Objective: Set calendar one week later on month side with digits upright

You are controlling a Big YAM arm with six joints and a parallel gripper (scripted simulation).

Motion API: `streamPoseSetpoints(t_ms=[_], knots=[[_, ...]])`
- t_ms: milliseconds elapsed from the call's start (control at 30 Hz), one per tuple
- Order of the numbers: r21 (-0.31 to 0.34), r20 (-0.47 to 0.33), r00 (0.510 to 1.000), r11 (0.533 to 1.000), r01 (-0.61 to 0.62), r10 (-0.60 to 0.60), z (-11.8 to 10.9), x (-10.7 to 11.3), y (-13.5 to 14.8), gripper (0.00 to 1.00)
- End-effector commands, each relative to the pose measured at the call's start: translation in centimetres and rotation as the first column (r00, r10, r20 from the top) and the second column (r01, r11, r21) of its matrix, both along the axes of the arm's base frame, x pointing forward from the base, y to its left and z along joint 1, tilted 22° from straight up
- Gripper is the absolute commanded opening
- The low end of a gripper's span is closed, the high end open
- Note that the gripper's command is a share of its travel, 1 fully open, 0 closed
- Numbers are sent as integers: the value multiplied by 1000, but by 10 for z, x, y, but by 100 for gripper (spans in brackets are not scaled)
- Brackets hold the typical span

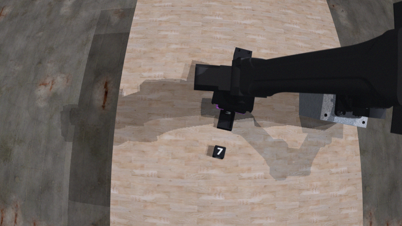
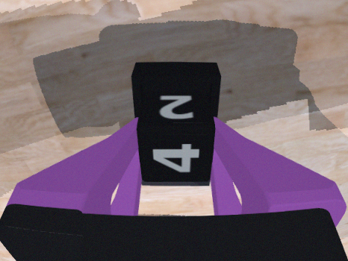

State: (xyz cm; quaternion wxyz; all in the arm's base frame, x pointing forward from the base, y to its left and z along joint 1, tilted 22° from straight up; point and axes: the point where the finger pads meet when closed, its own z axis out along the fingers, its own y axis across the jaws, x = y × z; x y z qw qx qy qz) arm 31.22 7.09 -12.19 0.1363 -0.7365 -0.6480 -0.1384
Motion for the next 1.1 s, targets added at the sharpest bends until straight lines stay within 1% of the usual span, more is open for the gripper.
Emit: streamPoseSetpoints(t_ms=[0, 67, 233, 1067], knots=[[-5, -10, 1000, 1000, 7, -7, -4, -5, 3, 26], [-4, 1, 1000, 1000, 21, -21, 0, -1, -2, 26], [-5, -14, 1000, 1000, 15, -15, -6, -5, 1, 26], [-5, -6, 1000, 1000, 14, -14, -3, -3, 1, 26]])
